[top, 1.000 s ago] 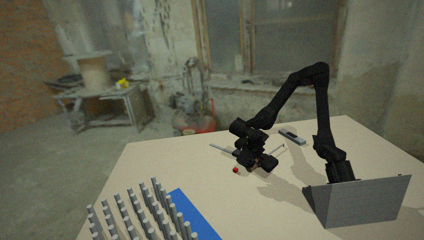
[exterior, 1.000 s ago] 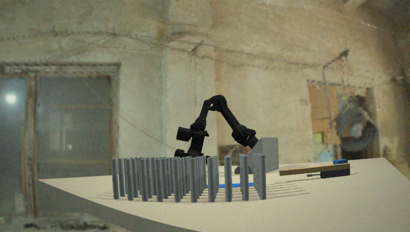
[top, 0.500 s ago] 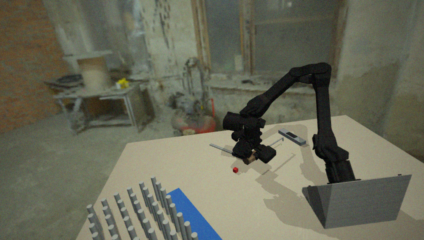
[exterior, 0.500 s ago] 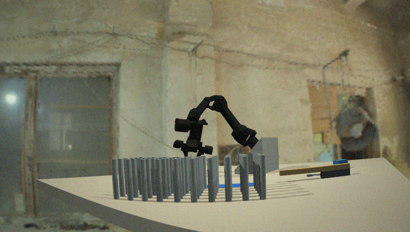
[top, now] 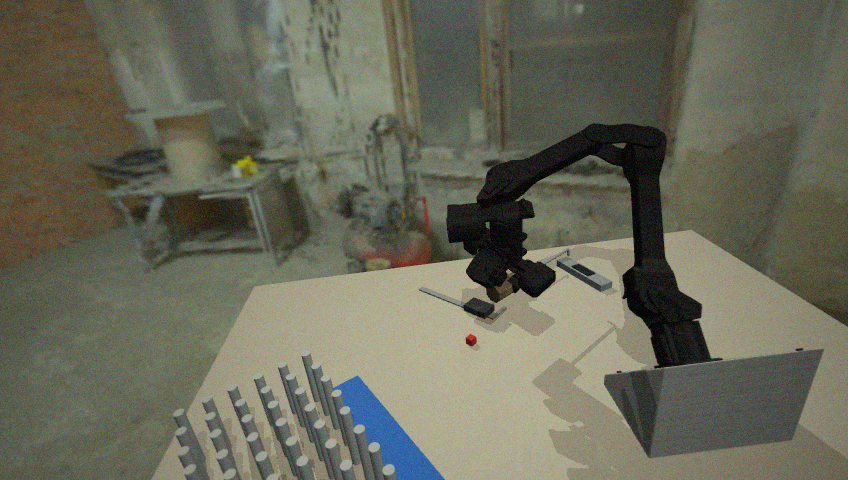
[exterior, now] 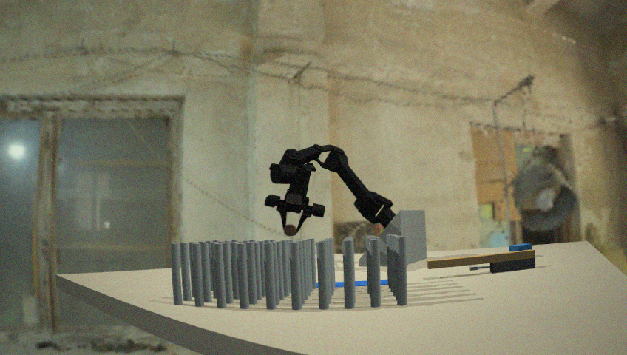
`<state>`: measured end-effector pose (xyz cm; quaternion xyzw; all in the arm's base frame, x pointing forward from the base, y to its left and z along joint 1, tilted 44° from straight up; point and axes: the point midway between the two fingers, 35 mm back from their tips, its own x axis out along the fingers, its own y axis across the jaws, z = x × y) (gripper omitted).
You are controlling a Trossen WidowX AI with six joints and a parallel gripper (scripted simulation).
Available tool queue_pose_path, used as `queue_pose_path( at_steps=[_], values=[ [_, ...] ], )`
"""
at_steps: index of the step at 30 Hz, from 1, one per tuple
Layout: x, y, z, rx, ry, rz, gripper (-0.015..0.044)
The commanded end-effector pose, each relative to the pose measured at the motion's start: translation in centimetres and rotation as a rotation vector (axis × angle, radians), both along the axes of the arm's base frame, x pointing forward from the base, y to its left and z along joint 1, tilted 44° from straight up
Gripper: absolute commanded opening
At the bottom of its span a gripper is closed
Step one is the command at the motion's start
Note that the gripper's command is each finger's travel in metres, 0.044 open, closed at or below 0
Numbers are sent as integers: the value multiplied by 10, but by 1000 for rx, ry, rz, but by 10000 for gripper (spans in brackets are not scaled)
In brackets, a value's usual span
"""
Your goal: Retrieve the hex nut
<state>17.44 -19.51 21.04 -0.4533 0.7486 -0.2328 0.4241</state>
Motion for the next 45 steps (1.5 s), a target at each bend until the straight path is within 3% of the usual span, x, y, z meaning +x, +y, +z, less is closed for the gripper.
queue_pose_path(
  at_steps=[1,8,45],
  values=[
    [-1,9,16,-22,-5,7,0],
    [-2,16,26,-33,-25,4,0],
    [47,39,3,-6,-1122,-633,0]
  ],
)
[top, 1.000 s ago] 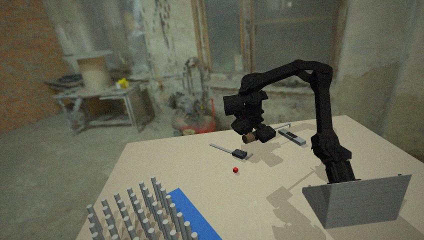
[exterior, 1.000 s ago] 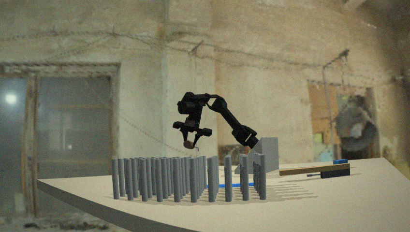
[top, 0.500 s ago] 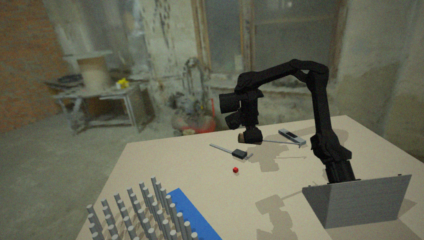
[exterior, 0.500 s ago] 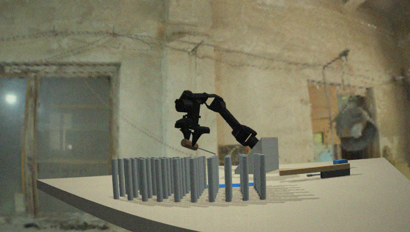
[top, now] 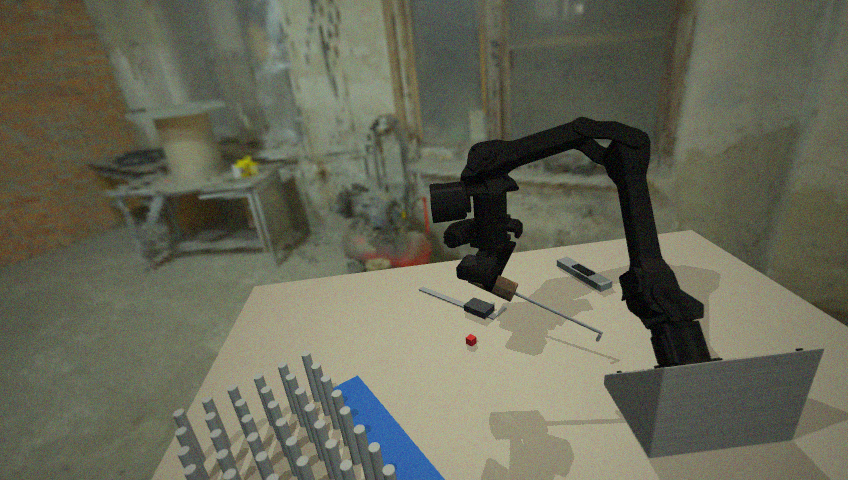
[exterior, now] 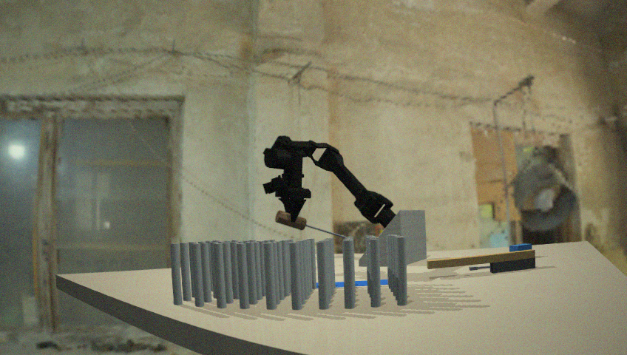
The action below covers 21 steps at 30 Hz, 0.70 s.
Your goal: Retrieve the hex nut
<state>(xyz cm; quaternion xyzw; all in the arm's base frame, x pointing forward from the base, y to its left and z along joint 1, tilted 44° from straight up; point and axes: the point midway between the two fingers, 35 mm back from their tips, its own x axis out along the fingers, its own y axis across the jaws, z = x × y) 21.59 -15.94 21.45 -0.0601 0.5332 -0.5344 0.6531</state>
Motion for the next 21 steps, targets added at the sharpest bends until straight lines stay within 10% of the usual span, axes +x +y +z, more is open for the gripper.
queue_pose_path(
  at_steps=[1,21],
  values=[
    [7,4,-1,13,-110,-73,0],
    [35,21,-11,89,-625,-526,0]
  ],
)
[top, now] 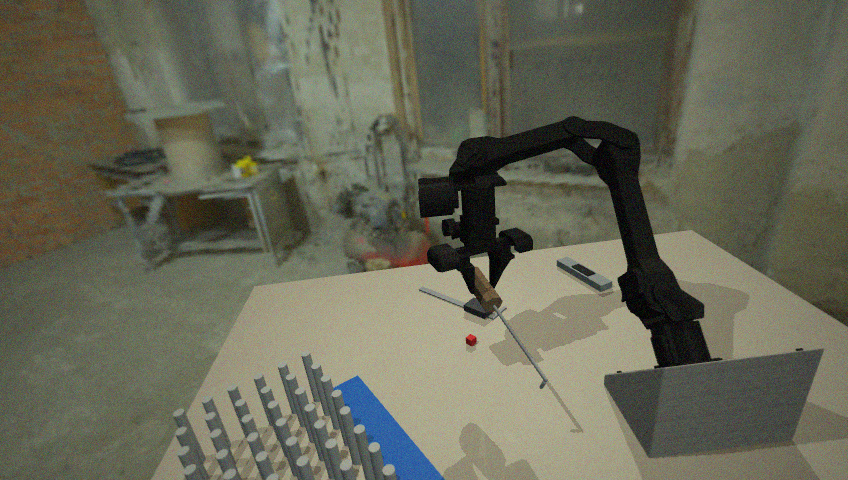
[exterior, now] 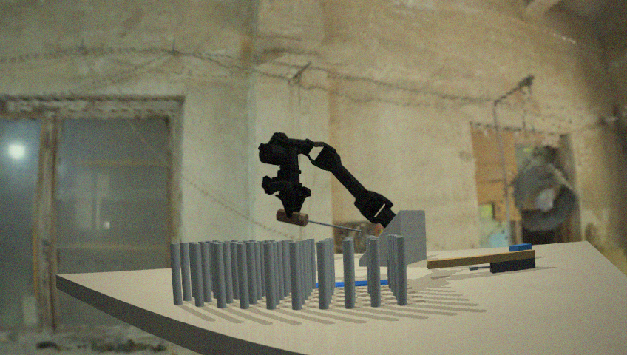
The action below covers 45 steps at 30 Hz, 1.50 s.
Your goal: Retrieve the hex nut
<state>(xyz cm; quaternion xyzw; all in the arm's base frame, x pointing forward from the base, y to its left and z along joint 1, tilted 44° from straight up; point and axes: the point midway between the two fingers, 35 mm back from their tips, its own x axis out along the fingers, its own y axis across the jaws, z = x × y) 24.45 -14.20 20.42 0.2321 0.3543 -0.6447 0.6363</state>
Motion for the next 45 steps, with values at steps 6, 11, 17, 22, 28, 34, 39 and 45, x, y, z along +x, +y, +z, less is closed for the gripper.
queue_pose_path(
  at_steps=[6,11,17,22,28,34,39,45],
  values=[
    [15,10,-3,50,-214,-210,0],
    [22,15,-5,79,-325,-337,0],
    [30,21,-7,115,-451,-496,0],
    [37,27,-9,145,-549,-632,0],
    [45,34,-10,182,-658,-801,0],
    [54,41,-12,217,-758,-976,0],
    [60,46,-13,241,-824,-1106,0],
    [60,44,-15,242,-826,-1111,0]
  ],
)
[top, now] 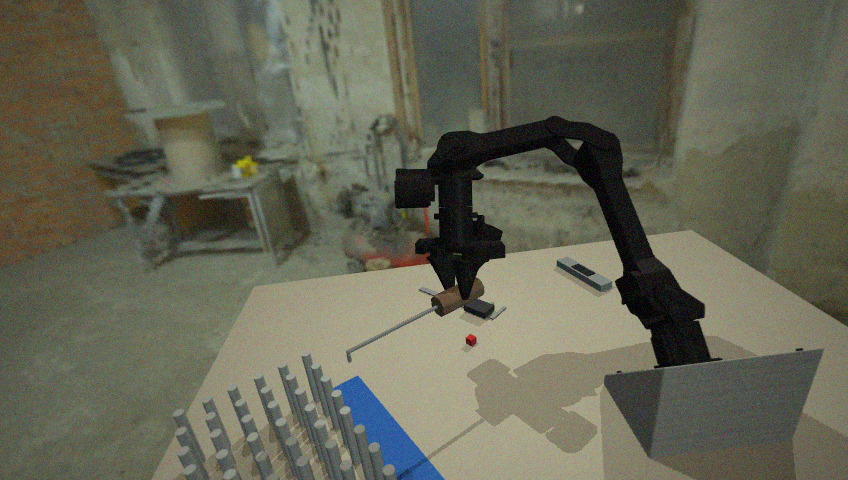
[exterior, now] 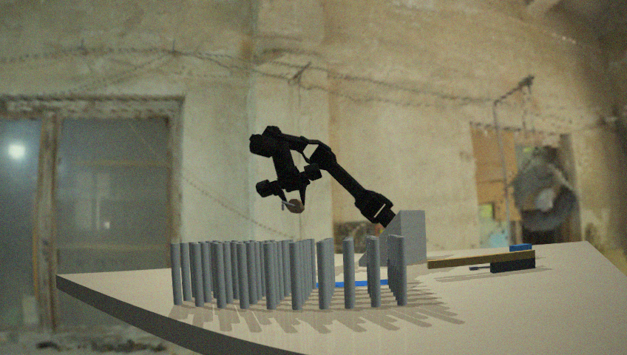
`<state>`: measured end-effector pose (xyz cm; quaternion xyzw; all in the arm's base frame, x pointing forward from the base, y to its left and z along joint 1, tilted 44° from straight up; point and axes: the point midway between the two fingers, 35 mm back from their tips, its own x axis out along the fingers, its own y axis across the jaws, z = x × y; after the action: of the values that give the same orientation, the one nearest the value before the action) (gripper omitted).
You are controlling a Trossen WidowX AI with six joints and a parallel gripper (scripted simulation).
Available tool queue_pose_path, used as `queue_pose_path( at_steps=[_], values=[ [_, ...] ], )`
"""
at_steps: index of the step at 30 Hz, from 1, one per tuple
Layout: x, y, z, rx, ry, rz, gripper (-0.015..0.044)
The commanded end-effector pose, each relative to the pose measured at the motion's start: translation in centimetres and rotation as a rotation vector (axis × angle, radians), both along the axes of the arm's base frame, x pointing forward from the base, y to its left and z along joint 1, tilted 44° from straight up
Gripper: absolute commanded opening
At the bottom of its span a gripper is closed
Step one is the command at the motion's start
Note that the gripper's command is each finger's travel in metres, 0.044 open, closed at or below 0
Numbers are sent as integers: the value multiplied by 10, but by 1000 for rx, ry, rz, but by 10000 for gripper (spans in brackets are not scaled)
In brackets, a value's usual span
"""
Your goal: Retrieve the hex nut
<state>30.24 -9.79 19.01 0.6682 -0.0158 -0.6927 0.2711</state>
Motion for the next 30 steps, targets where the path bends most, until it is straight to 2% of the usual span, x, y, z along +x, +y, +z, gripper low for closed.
queue_pose_path(
  at_steps=[1,12,23,30],
  values=[
    [3,-3,-4,8,-14,-10,0],
    [4,-54,-56,10,-14,-9,0],
    [-14,-105,-108,1,-14,-7,0],
    [-14,-107,-111,-1,-15,-7,0]
  ],
)
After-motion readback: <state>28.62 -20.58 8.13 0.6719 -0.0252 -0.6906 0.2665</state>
